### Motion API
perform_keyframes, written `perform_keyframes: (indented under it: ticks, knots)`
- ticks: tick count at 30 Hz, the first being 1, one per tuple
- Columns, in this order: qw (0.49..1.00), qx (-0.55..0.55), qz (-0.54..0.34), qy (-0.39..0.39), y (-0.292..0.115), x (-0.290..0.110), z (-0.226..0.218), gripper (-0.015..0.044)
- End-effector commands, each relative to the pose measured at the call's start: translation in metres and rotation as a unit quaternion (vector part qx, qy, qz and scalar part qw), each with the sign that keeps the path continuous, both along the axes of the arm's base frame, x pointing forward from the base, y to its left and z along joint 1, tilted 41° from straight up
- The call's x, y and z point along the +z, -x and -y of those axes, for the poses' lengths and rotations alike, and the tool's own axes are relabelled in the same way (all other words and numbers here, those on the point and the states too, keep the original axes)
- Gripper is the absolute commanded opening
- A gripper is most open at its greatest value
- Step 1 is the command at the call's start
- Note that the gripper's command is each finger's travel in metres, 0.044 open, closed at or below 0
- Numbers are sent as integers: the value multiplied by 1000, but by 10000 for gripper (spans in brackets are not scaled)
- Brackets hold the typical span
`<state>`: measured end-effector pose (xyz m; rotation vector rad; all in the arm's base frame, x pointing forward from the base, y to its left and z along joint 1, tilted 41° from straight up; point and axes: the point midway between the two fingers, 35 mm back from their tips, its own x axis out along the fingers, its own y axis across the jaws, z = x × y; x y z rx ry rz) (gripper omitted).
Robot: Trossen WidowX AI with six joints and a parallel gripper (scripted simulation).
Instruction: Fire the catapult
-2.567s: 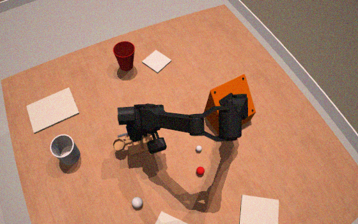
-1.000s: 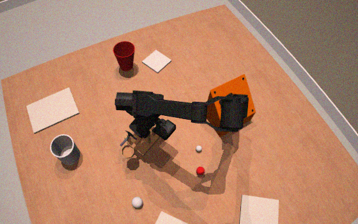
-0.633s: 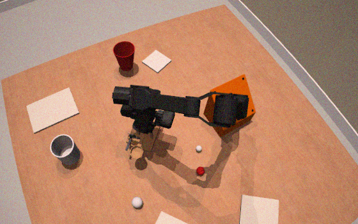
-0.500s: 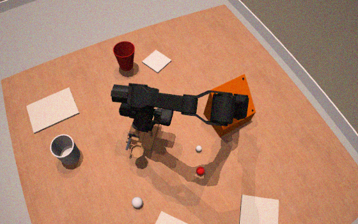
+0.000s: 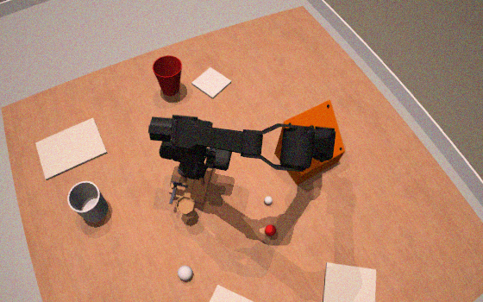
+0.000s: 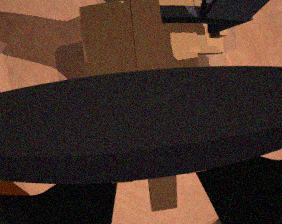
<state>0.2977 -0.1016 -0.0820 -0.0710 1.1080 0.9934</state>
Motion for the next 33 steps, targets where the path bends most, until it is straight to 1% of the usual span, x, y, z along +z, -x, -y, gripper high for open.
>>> perform_keyframes:
  ticks: [1,18,24,33]
  knots:
    - [1000,-7,4,-1,-2,-3,-1,0]
    - [1000,-7,4,-2,-5,-24,-19,0]
    - [1000,0,0,0,-3,-23,-18,0]
    - [1000,0,0,0,-3,-23,-18,236]
